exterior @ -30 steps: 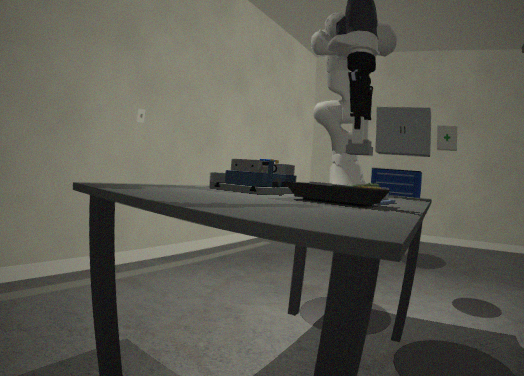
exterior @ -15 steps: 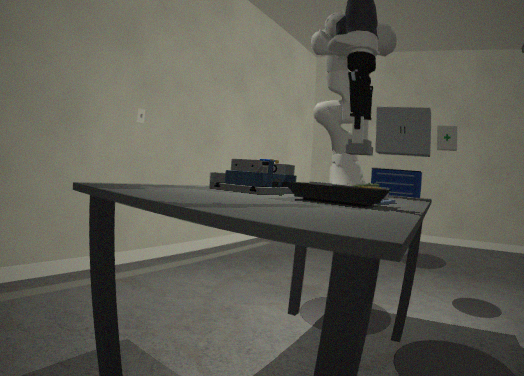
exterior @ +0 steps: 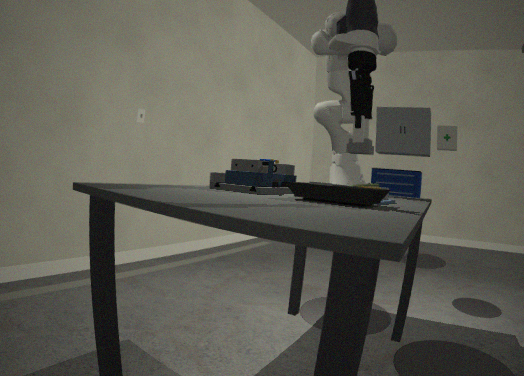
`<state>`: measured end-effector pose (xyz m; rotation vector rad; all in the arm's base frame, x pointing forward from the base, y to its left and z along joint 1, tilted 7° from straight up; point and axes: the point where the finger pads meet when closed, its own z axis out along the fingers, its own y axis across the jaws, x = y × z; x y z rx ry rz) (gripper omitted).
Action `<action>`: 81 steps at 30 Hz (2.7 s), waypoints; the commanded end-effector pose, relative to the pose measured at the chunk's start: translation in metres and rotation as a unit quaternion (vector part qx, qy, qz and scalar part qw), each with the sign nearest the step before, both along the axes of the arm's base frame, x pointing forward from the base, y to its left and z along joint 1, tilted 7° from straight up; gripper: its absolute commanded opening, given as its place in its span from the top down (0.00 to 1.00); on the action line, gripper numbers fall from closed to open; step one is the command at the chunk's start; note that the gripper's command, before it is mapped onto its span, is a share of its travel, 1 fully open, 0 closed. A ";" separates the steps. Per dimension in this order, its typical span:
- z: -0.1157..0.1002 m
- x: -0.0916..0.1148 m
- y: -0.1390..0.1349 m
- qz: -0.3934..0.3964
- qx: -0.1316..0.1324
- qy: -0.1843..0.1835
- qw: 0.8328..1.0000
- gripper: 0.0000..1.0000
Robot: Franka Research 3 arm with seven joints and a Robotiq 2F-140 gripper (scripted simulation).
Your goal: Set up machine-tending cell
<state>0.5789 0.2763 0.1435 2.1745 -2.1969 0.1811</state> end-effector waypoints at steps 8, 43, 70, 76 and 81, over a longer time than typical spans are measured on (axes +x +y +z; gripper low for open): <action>0.001 0.000 0.001 -0.007 0.000 0.000 1.000 1.00; 0.001 0.000 0.001 -0.007 0.000 0.000 1.000 1.00; -0.014 0.000 0.000 -0.005 0.000 0.000 1.000 1.00; -0.024 0.001 -0.001 -0.005 0.000 0.000 1.000 1.00; -0.034 0.001 -0.002 -0.005 0.000 0.000 1.000 1.00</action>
